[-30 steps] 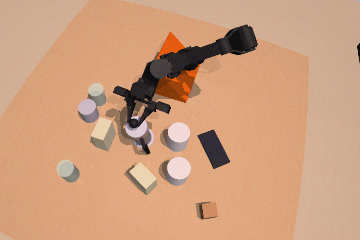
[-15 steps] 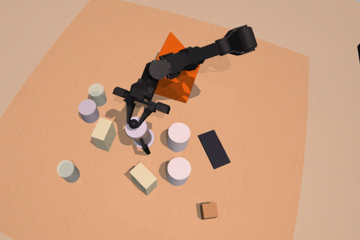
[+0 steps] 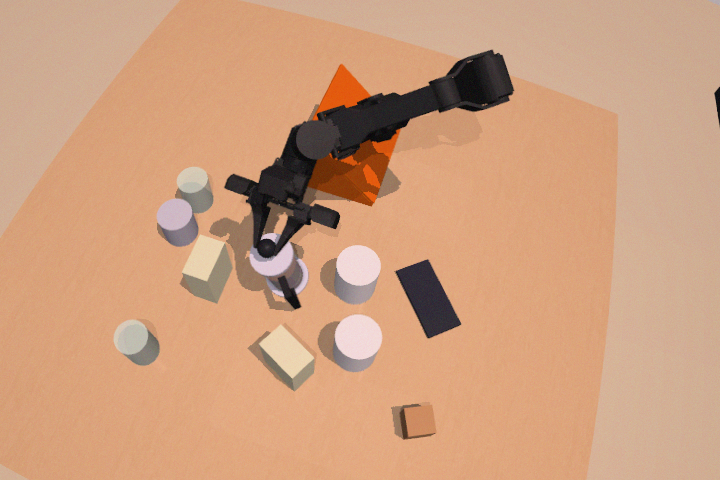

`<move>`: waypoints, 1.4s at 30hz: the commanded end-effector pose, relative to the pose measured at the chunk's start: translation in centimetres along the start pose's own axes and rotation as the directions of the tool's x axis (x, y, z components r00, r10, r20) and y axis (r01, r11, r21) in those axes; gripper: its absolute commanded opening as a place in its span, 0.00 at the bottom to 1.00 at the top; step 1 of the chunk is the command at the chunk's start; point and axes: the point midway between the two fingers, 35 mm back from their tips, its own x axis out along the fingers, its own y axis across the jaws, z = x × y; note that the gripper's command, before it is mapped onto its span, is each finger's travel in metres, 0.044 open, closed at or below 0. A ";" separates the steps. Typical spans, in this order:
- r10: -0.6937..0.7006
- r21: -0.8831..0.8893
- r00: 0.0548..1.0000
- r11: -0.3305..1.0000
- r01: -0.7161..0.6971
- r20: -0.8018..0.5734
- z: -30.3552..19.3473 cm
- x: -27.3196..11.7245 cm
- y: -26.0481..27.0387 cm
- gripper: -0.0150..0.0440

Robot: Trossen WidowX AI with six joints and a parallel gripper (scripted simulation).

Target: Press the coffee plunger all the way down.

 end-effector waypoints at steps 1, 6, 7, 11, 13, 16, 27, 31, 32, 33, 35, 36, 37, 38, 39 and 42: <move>0.000 0.000 1.000 1.000 0.000 0.000 0.0 0.0 0.0 0.47; 0.000 0.000 1.000 1.000 0.000 0.000 0.0 0.0 0.0 0.47; 0.000 0.000 1.000 1.000 0.000 0.000 0.0 0.0 0.0 0.47; 0.000 0.000 1.000 1.000 0.000 0.000 0.0 0.0 0.0 0.55; 0.000 0.000 1.000 1.000 0.000 0.000 0.0 0.0 0.0 0.64; 0.000 0.000 1.000 1.000 0.000 0.000 0.0 0.0 0.0 0.78; -0.021 0.012 0.999 1.000 0.020 0.034 1.3 -0.5 -0.2 1.00; -0.024 0.007 1.000 1.000 0.024 0.014 2.3 -1.7 -0.3 1.00; -0.028 -0.001 1.000 1.000 0.028 0.009 2.8 -2.3 -0.3 1.00; -0.032 -0.009 0.999 0.999 0.032 0.004 3.2 -3.0 -0.2 1.00; -0.026 -0.007 1.000 1.000 0.026 -0.008 4.2 -4.6 0.2 1.00; -0.018 -0.001 1.000 1.000 0.018 -0.013 4.6 -5.5 0.6 1.00; -0.012 0.004 1.000 1.000 0.012 -0.016 4.9 -6.2 1.0 1.00; -0.008 0.008 1.000 1.000 0.008 -0.017 5.1 -6.6 1.2 1.00; -0.006 0.009 1.000 1.000 0.006 -0.017 5.1 -6.8 1.3 1.00; -0.006 0.009 1.000 1.000 0.006 -0.017 5.1 -6.8 1.3 1.00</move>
